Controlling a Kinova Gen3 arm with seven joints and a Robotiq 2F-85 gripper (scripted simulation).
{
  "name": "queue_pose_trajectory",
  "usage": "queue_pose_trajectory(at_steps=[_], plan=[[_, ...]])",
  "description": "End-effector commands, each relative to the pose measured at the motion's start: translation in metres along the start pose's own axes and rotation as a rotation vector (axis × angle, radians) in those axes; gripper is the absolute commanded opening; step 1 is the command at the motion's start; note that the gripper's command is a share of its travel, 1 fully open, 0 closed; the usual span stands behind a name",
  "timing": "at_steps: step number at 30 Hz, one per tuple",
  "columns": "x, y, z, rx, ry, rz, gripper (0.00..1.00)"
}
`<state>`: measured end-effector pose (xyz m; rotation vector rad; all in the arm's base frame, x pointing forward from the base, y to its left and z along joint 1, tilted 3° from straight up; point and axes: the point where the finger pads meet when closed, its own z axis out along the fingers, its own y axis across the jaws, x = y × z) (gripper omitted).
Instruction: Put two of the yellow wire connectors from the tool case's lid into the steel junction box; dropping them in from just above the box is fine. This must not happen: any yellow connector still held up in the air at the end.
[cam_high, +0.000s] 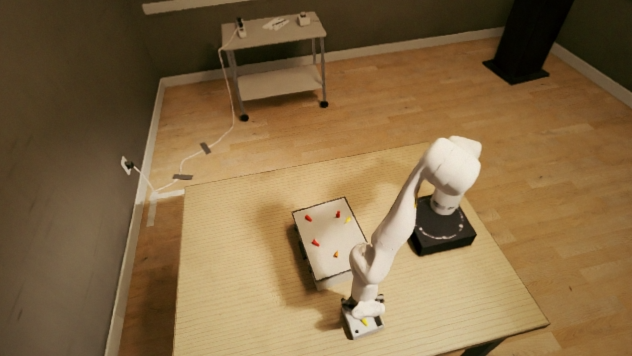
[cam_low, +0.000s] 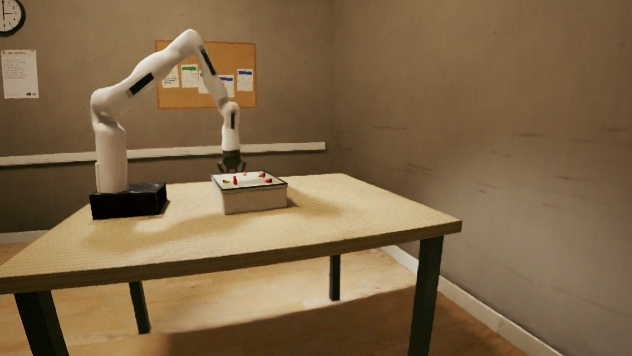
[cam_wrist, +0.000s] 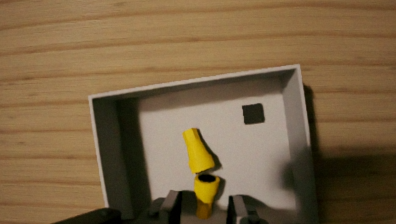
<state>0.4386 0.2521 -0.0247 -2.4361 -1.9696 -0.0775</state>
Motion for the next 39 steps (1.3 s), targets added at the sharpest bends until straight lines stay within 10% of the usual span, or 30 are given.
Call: queue_pose_trajectory(at_steps=[1, 27, 39], plan=[[0.000, 0.001, -0.001, -0.001, 0.001, 0.000, 0.36], [0.000, 0.001, -0.003, -0.001, 0.001, 0.000, 0.36], [0.000, 0.000, -0.059, -0.001, 0.001, 0.000, 0.36]])
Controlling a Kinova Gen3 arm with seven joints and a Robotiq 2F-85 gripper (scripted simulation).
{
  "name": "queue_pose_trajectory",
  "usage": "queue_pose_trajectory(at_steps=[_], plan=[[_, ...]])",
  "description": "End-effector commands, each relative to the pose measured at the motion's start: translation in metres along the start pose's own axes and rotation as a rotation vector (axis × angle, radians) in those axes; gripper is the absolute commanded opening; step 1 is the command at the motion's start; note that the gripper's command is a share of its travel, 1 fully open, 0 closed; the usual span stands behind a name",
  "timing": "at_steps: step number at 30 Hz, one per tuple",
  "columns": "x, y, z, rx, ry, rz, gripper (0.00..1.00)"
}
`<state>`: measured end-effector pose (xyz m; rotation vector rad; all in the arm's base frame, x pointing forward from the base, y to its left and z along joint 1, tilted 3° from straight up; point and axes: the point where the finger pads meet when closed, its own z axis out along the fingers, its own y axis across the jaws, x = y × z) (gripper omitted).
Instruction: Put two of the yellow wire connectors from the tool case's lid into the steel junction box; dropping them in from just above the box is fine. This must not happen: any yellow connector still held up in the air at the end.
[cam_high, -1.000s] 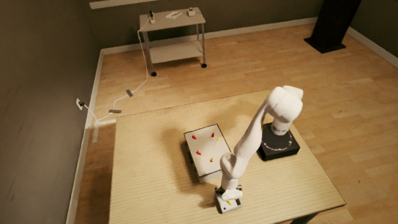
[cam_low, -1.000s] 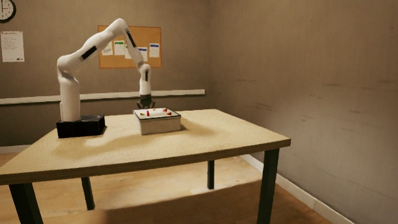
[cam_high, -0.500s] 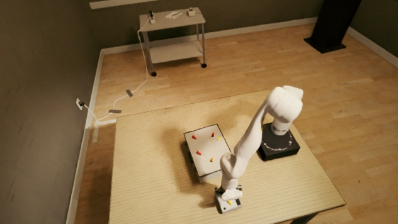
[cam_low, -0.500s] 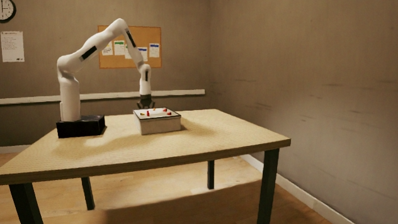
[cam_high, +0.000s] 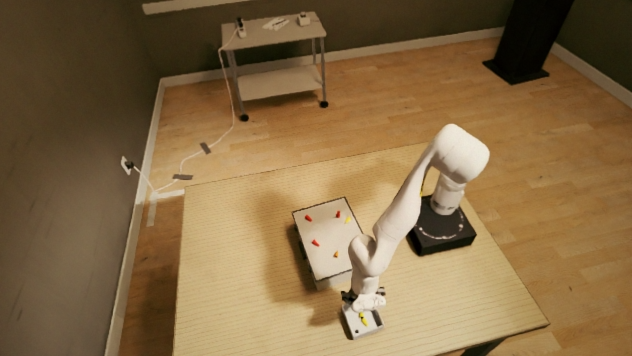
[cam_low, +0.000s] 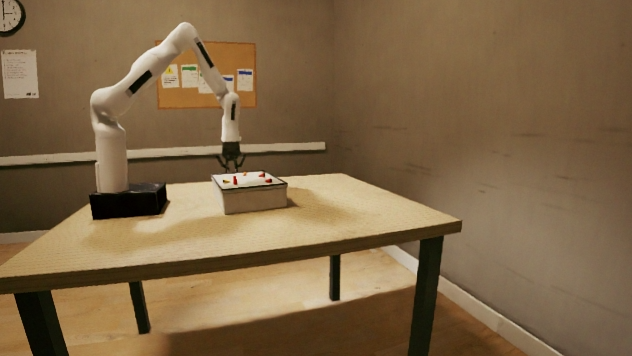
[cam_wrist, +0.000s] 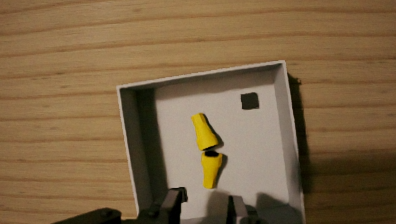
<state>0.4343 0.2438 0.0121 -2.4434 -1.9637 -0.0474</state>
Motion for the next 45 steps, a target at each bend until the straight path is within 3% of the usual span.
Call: queue_pose_trajectory(at_steps=[1, 8, 13, 38, 45], plan=[[0.007, 0.002, -0.030, -0.012, 0.017, -0.006, 0.36], [0.006, 0.001, -0.082, -0.012, 0.017, -0.006, 0.36], [0.006, 0.001, -0.102, -0.012, 0.017, -0.006, 0.36], [0.006, 0.001, -0.106, -0.012, 0.017, -0.006, 0.36], [0.005, 0.000, -0.135, -0.012, 0.017, -0.006, 0.36]])
